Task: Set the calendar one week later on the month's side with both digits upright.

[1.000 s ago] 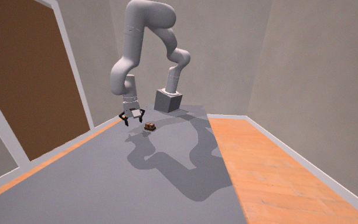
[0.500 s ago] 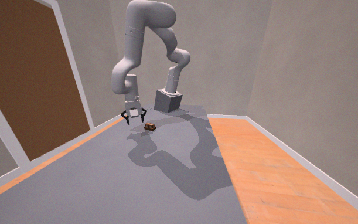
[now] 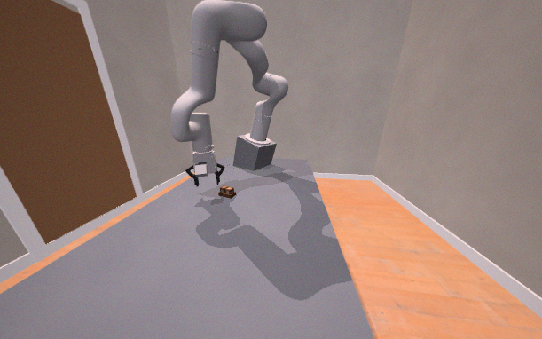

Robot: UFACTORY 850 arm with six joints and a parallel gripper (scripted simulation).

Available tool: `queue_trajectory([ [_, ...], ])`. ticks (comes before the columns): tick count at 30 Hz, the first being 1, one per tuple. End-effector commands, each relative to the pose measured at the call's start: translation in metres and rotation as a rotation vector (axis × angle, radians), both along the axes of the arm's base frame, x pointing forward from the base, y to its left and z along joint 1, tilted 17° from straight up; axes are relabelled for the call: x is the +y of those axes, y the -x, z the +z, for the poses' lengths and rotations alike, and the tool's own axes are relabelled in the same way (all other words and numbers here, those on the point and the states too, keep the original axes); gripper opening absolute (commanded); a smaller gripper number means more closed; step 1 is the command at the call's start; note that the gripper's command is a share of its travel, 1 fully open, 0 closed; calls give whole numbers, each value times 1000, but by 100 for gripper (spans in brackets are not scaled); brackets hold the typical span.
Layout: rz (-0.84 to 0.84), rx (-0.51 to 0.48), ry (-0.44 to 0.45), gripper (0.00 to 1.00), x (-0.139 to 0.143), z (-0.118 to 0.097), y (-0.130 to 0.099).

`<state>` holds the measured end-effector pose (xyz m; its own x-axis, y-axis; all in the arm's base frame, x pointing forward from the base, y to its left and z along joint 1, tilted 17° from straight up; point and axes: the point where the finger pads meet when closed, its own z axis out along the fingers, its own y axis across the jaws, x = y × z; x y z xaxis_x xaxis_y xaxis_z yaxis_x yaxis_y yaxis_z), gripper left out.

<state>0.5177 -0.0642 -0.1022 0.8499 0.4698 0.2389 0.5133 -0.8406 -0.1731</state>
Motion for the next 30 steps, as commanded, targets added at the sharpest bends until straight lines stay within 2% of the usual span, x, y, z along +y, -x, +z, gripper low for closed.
queue_trajectory([
  [1,-52,19,-7,100,1,-1,13],
  [8,-59,21,-8,100,2,-2,22],
  [12,-170,52,-21,100,2,-2,24],
  [14,-170,52,-21,100,2,-2,24],
  [16,-262,78,-32,100,2,-2,26],
  [21,-266,79,-33,100,4,-4,47],
  [25,-273,81,-34,100,4,-4,48],
  [30,-380,111,-47,100,5,-4,50],
])
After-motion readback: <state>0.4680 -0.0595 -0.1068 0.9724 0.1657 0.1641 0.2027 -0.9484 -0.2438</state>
